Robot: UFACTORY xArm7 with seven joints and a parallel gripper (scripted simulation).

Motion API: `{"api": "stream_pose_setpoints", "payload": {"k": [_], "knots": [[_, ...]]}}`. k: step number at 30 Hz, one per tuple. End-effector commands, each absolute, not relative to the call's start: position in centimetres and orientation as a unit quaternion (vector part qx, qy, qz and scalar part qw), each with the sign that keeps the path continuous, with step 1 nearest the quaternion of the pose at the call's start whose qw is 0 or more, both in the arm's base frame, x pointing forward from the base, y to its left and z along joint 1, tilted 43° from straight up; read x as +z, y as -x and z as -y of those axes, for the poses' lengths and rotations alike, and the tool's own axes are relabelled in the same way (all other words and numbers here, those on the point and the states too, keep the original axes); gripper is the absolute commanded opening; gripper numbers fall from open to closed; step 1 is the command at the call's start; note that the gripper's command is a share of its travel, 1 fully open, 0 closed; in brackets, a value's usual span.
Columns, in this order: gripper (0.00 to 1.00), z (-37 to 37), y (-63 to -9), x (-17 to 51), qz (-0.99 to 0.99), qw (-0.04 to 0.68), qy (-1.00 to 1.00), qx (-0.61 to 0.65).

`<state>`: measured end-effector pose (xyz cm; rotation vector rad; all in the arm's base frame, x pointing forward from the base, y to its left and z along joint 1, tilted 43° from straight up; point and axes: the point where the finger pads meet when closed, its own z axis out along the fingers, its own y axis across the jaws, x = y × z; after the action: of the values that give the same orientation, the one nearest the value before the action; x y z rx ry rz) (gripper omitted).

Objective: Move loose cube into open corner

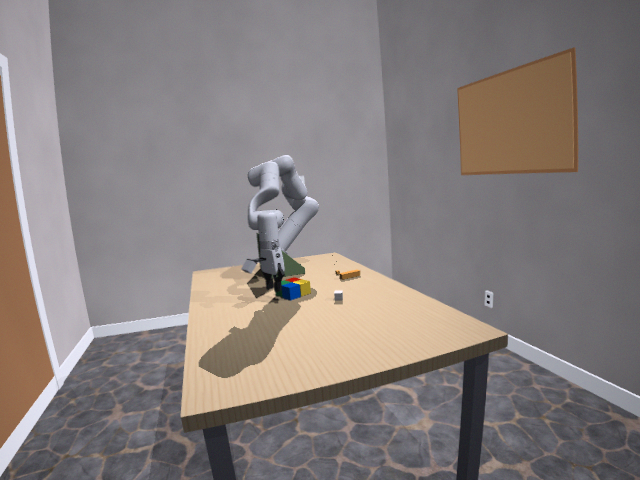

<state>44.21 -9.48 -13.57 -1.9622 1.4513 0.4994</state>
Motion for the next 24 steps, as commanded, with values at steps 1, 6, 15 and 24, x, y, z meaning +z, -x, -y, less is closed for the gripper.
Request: {"api": "stream_pose_setpoints", "payload": {"k": [1,6,15,24], "knots": [[0.51,8.8,-44.5,-14.6,-0.553,0.319,0.746,0.187],[0.51,8.3,-44.5,-15.1,-0.553,0.319,0.746,0.187],[0.51,7.5,-44.6,-15.9,-0.553,0.319,0.746,0.187],[0.51,7.4,-44.6,-16.0,-0.553,0.319,0.746,0.187]]}}
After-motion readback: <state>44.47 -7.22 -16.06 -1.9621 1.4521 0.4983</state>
